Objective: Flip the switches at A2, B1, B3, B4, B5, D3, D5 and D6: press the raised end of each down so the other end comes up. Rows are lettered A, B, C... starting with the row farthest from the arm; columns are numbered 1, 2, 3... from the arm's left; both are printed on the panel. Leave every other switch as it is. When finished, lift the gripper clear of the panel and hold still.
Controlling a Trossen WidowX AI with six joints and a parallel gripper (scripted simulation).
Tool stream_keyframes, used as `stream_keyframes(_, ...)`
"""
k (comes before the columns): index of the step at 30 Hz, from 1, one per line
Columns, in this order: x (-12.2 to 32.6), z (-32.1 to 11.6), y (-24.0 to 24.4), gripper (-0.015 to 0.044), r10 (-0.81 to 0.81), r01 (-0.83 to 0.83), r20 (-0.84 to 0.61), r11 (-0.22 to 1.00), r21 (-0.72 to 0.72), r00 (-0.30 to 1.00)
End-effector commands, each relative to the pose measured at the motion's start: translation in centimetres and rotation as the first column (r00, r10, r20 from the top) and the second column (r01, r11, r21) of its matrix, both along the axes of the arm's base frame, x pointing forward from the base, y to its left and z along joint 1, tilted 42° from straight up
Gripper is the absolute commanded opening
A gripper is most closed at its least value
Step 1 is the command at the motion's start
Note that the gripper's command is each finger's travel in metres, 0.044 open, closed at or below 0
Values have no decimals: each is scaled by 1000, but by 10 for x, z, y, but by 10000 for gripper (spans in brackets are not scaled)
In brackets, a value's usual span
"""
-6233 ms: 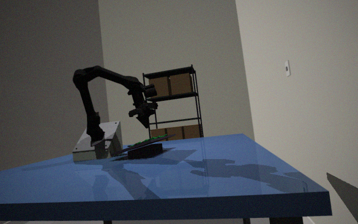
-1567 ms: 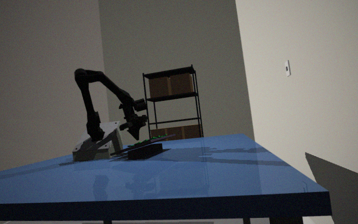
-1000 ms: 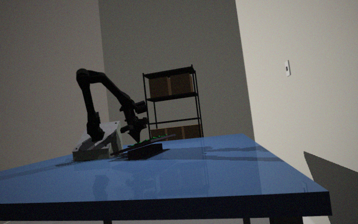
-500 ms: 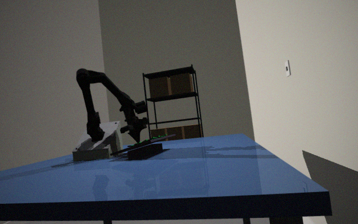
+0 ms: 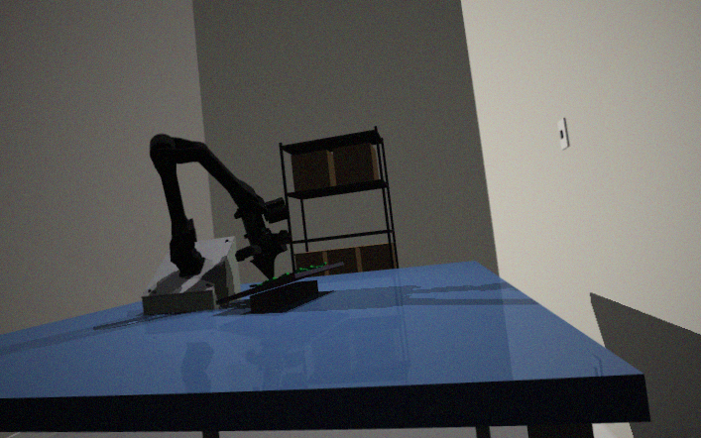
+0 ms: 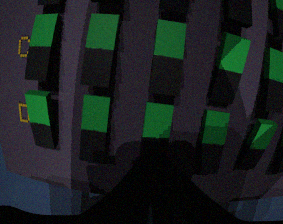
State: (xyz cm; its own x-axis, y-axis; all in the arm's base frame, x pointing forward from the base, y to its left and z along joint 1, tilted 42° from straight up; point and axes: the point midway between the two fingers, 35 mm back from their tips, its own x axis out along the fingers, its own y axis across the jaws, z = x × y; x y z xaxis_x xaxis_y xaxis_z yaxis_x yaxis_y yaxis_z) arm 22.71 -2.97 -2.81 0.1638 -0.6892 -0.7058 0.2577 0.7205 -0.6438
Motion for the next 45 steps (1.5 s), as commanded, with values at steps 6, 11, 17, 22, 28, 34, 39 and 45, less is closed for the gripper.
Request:
stream_keyframes(6,1,-1,-1,0,3,-3,1,1000,-3,1000)
stream_keyframes(11,1,-1,-2,0,3,-3,1,1000,-3,1000)
stream_keyframes(17,1,-2,-2,0,3,-3,1,1000,-3,1000)
stream_keyframes(22,1,-2,-3,0,3,-3,1,1000,-3,1000)
stream_keyframes(28,1,2,4,0,-1,1,-2,1000,3,1000)
stream_keyframes(34,-7,44,42,0,-14,14,-19,1000,6,1000)
stream_keyframes(39,-7,44,42,0,-14,14,-19,1000,6,1000)
stream_keyframes(45,-4,84,1,0,-14,14,-20,1000,5,1000)
